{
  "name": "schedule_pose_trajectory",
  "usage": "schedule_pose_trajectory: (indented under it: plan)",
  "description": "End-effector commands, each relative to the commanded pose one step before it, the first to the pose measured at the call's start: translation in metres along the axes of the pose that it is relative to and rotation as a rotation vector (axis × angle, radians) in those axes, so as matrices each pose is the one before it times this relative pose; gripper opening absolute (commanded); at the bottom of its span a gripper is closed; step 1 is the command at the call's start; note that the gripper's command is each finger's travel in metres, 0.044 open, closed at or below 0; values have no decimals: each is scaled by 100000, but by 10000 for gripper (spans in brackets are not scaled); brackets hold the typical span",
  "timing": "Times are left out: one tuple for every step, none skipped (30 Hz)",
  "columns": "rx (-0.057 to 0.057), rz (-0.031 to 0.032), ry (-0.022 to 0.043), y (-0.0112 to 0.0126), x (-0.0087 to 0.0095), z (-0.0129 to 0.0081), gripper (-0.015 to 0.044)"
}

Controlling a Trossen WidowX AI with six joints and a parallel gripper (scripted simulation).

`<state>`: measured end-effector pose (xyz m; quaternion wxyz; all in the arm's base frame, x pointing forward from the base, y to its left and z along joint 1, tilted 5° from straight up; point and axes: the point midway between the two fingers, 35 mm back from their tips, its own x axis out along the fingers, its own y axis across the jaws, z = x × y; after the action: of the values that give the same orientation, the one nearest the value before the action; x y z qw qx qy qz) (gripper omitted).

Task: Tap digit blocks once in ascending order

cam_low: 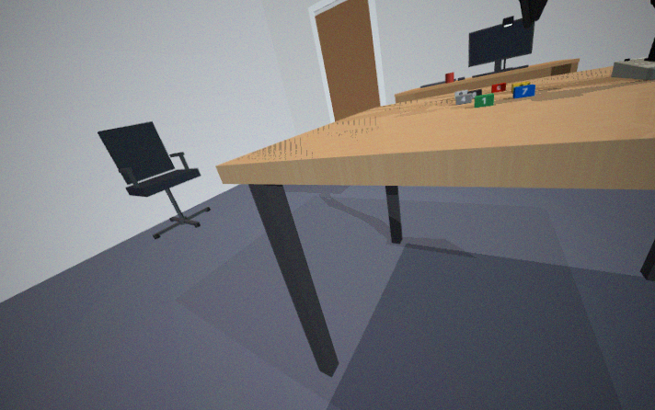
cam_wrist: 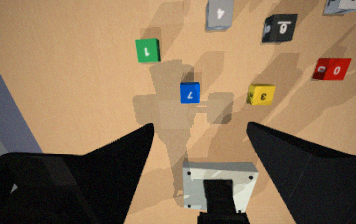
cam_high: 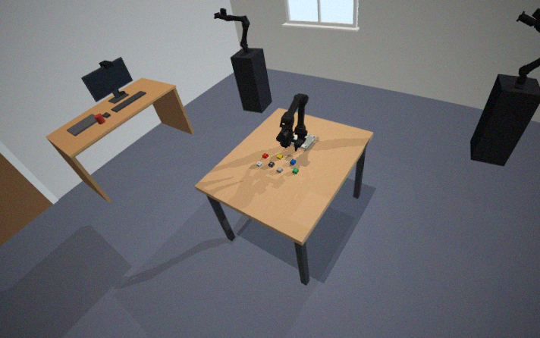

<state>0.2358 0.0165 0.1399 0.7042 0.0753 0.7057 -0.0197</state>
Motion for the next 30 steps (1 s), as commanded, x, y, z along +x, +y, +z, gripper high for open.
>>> schedule_pose_trajectory:
  plan:
    - [658,229,41,405,-42,-102,400]
    - [0,0,0,0,0,0,400]
    - [0,0,0,0,0,0,400]
    - [0,0,0,0,0,0,400]
    - [0,0,0,0,0,0,400]
    - [0,0,0,0,0,0,400]
    - [0,0,0,0,0,0,400]
    - [0,0,0,0,0,0,400]
    - [0,0,0,0,0,0,400]
    - [0,0,0,0,0,0,400]
    - [0,0,0,0,0,0,400]
    - [0,0,0,0,0,0,400]
    - [0,0,0,0,0,0,400]
    - [0,0,0,0,0,0,400]
    - [0,0,0,0,0,0,400]
    - [-1,7,-12,121,-29,160,400]
    - [-3,23,-37,369,-81,476,400]
    - [-5,42,-60,638,-109,784,400]
    - [-7,62,-74,862,-93,988,400]
    - [-7,70,-71,917,-41,972,400]
    - [-7,78,-67,963,13,942,400]
    - [-7,85,-62,999,66,900,400]
    - [-5,72,-45,806,88,676,400]
    - [-3,45,-26,496,68,394,400]
    - [-1,15,-8,167,25,129,400]
    - [0,0,0,0,0,0,400]
    - [0,0,0,0,0,0,400]
    - [0,0,0,0,0,0,400]
    - [0,0,0,0,0,0,400]
    - [0,0,0,0,0,0,400]
